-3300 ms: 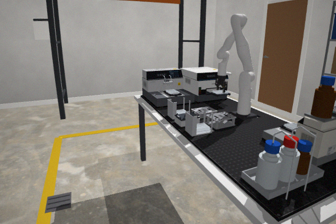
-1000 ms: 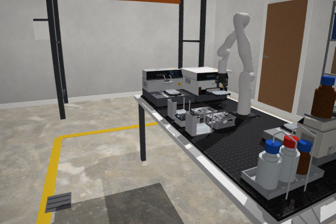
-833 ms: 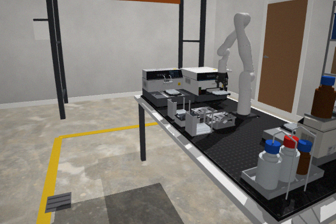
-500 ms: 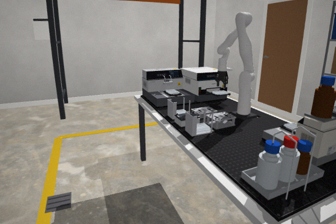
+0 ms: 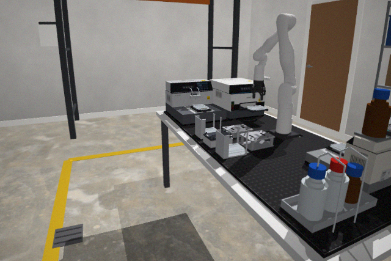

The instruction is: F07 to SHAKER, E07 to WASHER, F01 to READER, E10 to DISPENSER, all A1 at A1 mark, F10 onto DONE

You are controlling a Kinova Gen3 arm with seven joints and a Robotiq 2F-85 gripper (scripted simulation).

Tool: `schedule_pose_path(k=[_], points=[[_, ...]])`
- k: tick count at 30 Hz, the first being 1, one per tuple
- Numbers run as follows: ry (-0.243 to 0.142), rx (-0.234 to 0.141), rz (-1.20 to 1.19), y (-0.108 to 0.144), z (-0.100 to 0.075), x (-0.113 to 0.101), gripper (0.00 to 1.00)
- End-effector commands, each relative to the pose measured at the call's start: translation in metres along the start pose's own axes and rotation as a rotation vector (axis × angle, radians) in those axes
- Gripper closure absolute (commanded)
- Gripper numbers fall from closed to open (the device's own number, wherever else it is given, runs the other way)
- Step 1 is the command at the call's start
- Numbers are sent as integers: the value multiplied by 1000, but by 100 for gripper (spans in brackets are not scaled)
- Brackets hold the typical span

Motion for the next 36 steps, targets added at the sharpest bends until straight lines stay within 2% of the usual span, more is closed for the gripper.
schedule_pose_path(k=[1,30,36], points=[[0,1,0,0,-5,0,0],[0,1,0,0,-38,0,0],[0,1,0,0,-39,0,0]])
Point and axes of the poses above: the point where the finger pads meet when closed, its own z axis out along the fingers, its own y axis across the jaws, x = y × z, the point moved 5 cm from there along -z, back along the fingers, and after that the axes turned 7 degrees about -z, right-handed, at the moved point
